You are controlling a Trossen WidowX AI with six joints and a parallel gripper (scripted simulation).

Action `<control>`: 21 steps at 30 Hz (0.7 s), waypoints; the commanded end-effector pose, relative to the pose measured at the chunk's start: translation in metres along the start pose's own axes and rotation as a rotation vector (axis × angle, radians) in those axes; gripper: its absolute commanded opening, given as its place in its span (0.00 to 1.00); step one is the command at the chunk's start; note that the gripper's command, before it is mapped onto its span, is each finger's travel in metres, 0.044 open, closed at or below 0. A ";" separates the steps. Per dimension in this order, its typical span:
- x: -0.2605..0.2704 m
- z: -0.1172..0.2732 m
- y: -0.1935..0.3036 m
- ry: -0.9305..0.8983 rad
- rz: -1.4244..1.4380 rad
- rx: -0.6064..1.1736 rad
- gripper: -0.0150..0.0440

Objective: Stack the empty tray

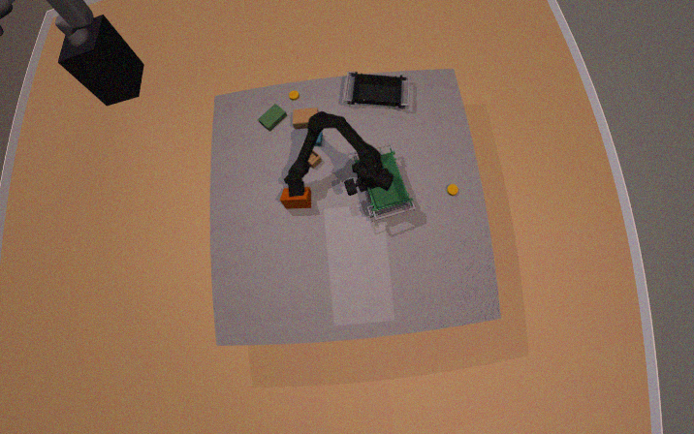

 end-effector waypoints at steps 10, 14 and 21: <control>0.001 -0.002 -0.001 -0.005 -0.001 -0.002 0.25; 0.004 -0.010 -0.002 -0.023 -0.006 -0.007 0.25; 0.006 -0.014 -0.003 -0.034 -0.009 -0.010 0.25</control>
Point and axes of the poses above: the point midway between the two fingers, 35 mm back from their tips, its own z axis back along the fingers, its own x axis across the jaws, y = z × x, the point moved 6 cm from there along z, back along the fingers, and after that the axes turned 14 degrees about z, right-handed, at the moved point
